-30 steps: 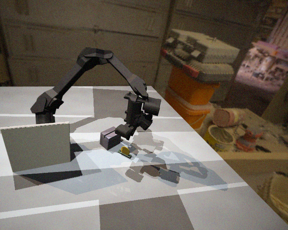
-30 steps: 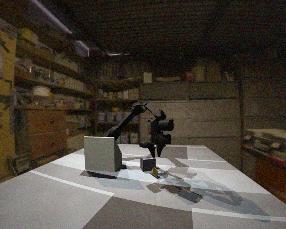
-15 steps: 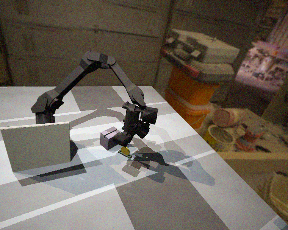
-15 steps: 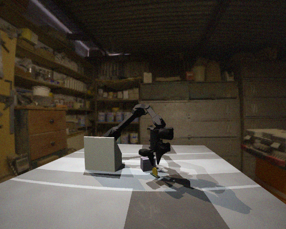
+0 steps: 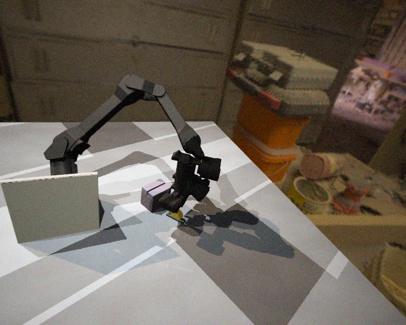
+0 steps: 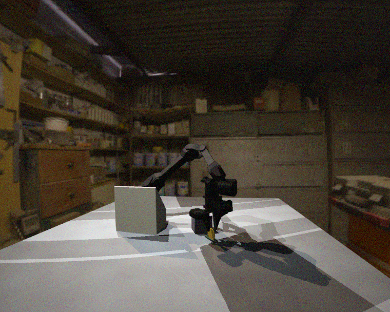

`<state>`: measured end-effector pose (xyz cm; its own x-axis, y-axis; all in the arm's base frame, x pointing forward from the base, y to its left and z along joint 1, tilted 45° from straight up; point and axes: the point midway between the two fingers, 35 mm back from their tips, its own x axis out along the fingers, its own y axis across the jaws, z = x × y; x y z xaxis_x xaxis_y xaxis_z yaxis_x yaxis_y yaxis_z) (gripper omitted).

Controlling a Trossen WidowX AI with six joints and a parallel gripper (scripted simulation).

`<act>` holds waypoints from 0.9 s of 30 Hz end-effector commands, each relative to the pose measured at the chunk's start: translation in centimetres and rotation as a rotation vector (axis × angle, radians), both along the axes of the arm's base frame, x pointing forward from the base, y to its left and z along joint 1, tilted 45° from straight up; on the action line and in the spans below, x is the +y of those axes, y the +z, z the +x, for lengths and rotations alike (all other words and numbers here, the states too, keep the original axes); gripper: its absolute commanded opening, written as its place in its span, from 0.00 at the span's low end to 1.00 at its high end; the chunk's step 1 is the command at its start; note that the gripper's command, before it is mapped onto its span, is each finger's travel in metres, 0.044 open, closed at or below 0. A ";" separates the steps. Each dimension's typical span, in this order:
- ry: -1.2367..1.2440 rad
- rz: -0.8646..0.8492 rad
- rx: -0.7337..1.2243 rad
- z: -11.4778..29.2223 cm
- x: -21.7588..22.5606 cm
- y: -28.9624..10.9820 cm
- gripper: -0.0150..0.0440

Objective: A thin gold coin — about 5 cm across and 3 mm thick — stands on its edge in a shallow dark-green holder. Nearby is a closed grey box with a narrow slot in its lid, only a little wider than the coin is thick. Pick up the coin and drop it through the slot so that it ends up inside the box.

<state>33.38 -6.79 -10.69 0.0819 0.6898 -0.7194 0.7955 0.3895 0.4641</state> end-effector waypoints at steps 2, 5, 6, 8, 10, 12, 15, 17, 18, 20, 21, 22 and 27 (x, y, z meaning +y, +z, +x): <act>-0.002 0.007 0.006 -0.1 0.7 -0.7 0.53; -0.002 0.008 0.006 -0.1 1.1 -1.0 0.53; -0.002 0.008 0.006 -0.1 1.2 -1.1 0.53; -0.002 0.008 0.006 -0.1 1.4 -1.3 0.53; -0.002 0.008 0.006 -0.1 1.7 -1.5 0.53; -0.002 0.009 0.006 -0.1 1.9 -1.8 0.53; -0.001 0.009 0.006 -0.1 2.2 -2.1 0.53; -0.001 0.009 0.006 -0.1 2.3 -2.1 0.53; -0.001 0.009 0.006 -0.1 2.3 -2.1 0.48; -0.001 0.009 0.006 -0.1 2.3 -2.1 0.39; -0.001 0.009 0.006 -0.1 2.3 -2.1 0.35; -0.001 0.009 0.006 -0.1 2.3 -2.1 0.30; -0.001 0.009 0.006 -0.1 2.3 -2.1 0.25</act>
